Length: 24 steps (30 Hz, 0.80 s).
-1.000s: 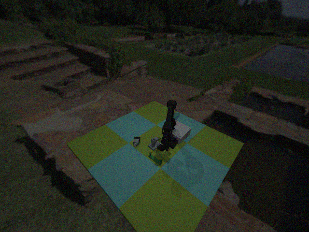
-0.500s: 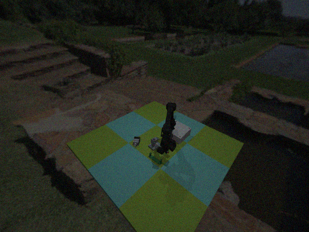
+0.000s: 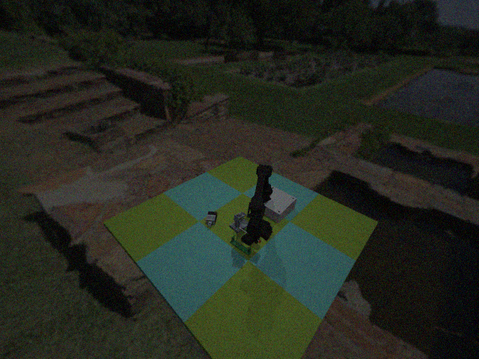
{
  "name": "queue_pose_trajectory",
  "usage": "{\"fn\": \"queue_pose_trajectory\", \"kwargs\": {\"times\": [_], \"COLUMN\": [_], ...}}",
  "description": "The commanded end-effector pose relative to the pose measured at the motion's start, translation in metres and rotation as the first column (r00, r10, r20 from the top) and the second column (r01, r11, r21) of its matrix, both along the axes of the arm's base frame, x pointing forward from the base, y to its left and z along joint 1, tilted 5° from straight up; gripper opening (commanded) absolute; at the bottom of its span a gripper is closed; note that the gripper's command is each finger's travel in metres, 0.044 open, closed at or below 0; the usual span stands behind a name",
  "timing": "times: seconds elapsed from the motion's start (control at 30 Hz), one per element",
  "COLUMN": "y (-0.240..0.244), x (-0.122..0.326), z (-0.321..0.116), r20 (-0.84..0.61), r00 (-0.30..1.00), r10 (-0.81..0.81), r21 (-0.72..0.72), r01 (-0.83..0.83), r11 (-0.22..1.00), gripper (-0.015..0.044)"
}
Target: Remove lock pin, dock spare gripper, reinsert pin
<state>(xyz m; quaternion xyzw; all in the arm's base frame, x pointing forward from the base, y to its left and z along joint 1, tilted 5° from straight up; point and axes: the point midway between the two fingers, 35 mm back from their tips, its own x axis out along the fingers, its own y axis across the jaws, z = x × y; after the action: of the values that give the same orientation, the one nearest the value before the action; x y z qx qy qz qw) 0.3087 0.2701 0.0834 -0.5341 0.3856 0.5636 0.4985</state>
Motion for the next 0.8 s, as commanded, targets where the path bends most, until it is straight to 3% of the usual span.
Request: {"fn": "queue_pose_trajectory", "kwargs": {"times": [0.0, 0.77], "y": [0.007, 0.016], "x": [0.008, 0.021], "z": [0.001, -0.020], "r20": [-0.001, 0.007], "r00": [1.000, 0.999], "r10": [0.018, 0.034], "r21": [0.001, 0.000], "r01": [-0.018, -0.034], "r11": [1.000, 0.999], "gripper": [0.0000, 0.0000]}}
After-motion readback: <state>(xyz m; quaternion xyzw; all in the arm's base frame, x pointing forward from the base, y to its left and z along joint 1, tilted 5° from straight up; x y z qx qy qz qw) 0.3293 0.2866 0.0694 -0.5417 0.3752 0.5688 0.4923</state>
